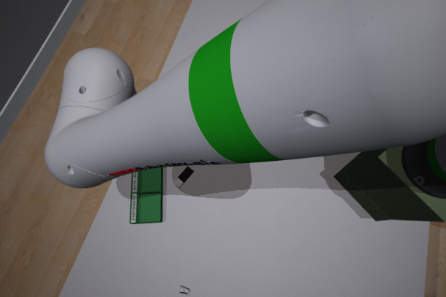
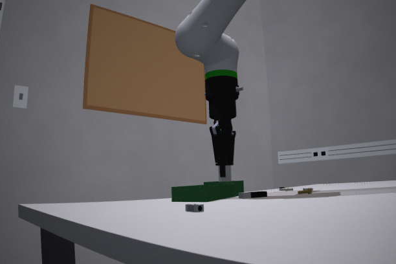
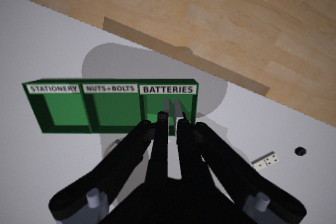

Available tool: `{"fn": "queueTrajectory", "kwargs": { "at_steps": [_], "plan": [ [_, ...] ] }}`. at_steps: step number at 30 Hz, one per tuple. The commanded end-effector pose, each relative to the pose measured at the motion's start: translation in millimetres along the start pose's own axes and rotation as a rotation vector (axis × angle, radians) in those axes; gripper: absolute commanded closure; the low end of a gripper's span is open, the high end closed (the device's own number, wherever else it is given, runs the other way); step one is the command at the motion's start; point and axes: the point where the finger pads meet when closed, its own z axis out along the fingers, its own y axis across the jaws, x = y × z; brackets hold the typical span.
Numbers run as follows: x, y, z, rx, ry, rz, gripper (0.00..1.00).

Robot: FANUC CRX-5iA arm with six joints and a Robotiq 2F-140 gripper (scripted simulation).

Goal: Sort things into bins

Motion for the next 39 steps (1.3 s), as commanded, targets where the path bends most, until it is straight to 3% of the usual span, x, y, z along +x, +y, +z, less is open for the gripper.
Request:
{"fn": "queueTrajectory", "kwargs": {
  "at_steps": [1, 30, 39],
  "plan": [
    [0.2, 0.1, -0.2, 0.0, 0.0, 0.0, 0.85],
    [0.2, 0.1, -0.2, 0.0, 0.0, 0.0, 0.85],
    [0.2, 0.1, -9.5, 0.0, 0.0, 0.0, 0.85]
  ]
}}
